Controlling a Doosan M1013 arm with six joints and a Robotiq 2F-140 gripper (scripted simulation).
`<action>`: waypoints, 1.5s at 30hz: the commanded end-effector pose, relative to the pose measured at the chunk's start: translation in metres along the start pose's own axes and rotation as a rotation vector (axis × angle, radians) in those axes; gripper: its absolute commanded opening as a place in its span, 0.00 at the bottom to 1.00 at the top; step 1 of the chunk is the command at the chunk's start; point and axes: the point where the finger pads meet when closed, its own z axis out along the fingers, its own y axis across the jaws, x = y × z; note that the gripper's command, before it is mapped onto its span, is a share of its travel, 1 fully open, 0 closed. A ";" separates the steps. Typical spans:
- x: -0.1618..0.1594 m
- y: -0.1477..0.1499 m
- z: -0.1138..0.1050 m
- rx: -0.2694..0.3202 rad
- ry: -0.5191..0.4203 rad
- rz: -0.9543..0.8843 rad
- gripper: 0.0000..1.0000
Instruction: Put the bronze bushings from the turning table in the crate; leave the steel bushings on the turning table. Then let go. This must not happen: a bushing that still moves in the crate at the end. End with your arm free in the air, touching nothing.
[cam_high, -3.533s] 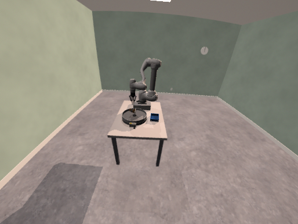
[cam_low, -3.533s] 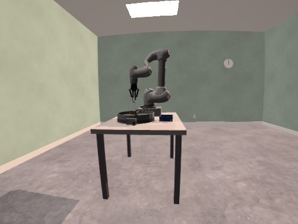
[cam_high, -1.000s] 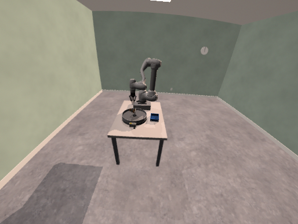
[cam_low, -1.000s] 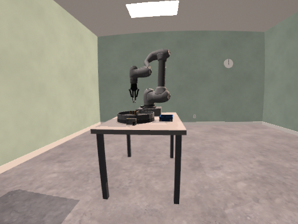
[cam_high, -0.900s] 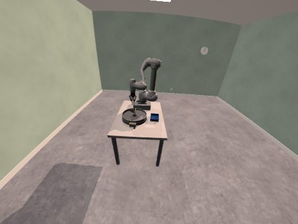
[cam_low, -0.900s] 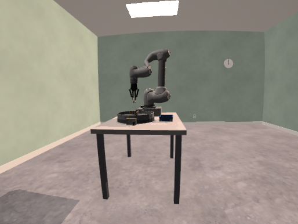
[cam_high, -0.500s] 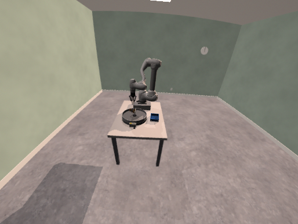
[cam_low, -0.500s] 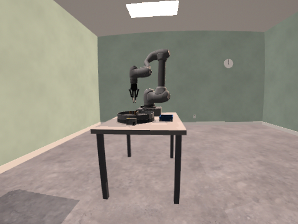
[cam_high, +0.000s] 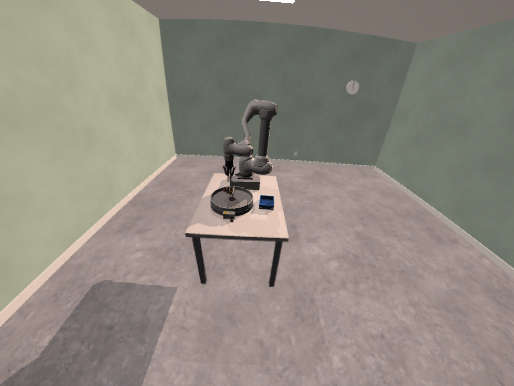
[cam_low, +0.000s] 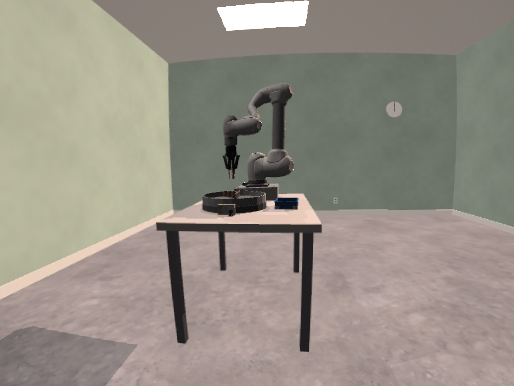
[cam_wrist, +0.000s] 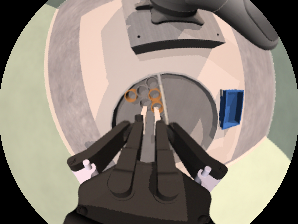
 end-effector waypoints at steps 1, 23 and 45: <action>-0.003 0.003 0.008 0.006 0.001 0.167 0.10; -0.017 0.014 0.041 0.007 0.000 0.833 0.10; -0.027 0.021 0.064 0.008 -0.001 1.310 0.10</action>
